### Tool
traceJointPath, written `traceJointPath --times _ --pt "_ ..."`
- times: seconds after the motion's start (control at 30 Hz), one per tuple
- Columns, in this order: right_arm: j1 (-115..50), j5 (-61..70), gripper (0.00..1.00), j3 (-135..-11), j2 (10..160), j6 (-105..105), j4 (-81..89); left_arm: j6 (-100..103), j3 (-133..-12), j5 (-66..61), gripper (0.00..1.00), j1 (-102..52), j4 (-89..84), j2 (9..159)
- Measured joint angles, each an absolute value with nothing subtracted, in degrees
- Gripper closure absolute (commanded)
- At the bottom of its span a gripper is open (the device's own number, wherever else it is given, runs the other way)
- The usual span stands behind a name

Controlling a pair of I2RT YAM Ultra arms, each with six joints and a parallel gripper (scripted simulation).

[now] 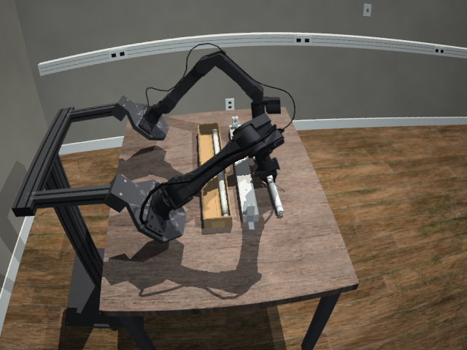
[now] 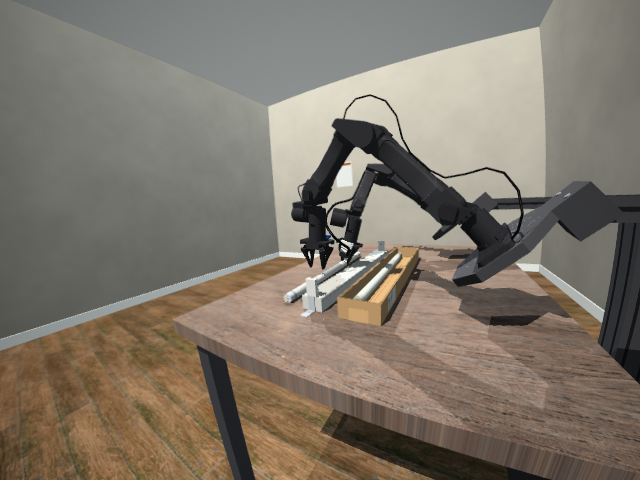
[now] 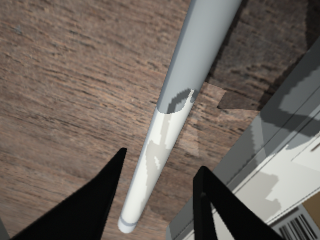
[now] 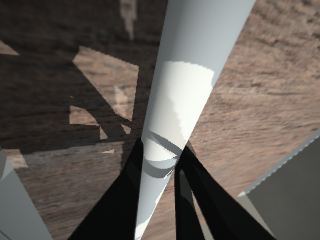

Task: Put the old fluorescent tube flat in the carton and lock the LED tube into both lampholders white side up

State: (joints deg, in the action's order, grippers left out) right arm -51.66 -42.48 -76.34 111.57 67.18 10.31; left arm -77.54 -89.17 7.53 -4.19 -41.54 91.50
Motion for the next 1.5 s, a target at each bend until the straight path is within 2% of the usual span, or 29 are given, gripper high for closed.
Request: traceJointPath --times 0.3,1.33,1.37,1.5 --pt "-51.66 -42.48 0.89 -76.34 111.57 67.18 10.31 -77.34 -96.36 6.02 0.51 -3.73 -50.46 95.31" --pt "-51.66 -42.48 0.89 -76.34 111.57 67.18 10.31 -78.0 -94.89 5.56 0.51 -2.81 -42.61 100.64" --pt "-51.66 -42.48 0.89 -76.34 111.57 67.18 10.31 -78.0 -94.89 5.56 0.89 -2.83 -42.46 100.62" --pt "-51.64 -42.48 0.89 -76.36 111.55 67.16 10.28 -78.02 -94.87 5.56 0.89 -2.81 -42.24 100.64"
